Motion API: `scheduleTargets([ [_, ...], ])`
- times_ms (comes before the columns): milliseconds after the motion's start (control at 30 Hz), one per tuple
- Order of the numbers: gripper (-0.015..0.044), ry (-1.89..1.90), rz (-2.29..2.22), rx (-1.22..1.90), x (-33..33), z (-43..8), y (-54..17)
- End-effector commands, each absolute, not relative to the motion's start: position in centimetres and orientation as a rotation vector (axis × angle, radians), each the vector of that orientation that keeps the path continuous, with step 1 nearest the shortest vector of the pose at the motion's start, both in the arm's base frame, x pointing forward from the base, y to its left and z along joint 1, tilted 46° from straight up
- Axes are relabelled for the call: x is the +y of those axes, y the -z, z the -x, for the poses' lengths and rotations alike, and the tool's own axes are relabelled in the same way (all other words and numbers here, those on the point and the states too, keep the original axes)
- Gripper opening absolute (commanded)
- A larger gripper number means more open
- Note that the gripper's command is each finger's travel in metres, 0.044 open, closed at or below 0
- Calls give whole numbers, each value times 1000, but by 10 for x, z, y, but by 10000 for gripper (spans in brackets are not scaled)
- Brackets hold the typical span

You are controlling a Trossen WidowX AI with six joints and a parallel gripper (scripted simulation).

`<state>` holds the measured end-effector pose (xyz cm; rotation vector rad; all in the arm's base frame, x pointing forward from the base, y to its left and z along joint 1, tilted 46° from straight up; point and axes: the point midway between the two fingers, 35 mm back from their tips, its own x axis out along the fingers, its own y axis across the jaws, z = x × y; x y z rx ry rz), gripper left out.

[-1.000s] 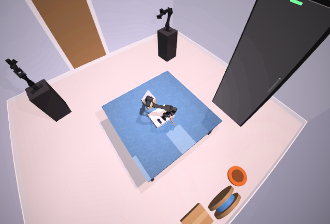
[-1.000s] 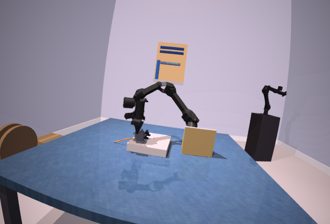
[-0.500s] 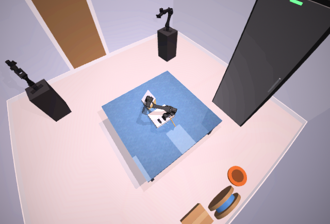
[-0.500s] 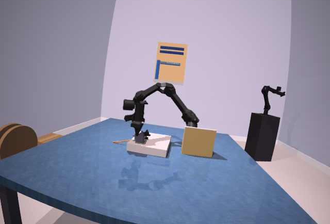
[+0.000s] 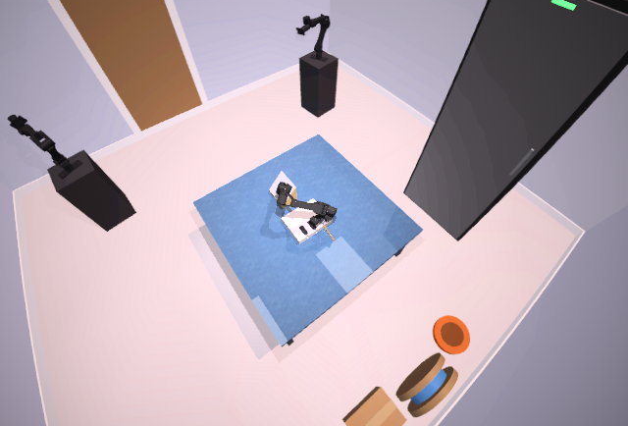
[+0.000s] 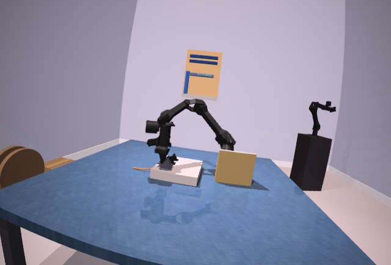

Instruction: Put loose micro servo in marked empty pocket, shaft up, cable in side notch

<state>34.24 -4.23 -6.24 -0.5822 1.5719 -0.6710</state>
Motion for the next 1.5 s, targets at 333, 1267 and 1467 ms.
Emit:
scheduleTargets([
  [333, 0, 669, 595, 1573, -52, -341, 72],
  [1267, 398, 654, 592, 1580, 30, -267, 19],
  [1467, 440, 662, 593, 1581, 40, -242, 9],
])
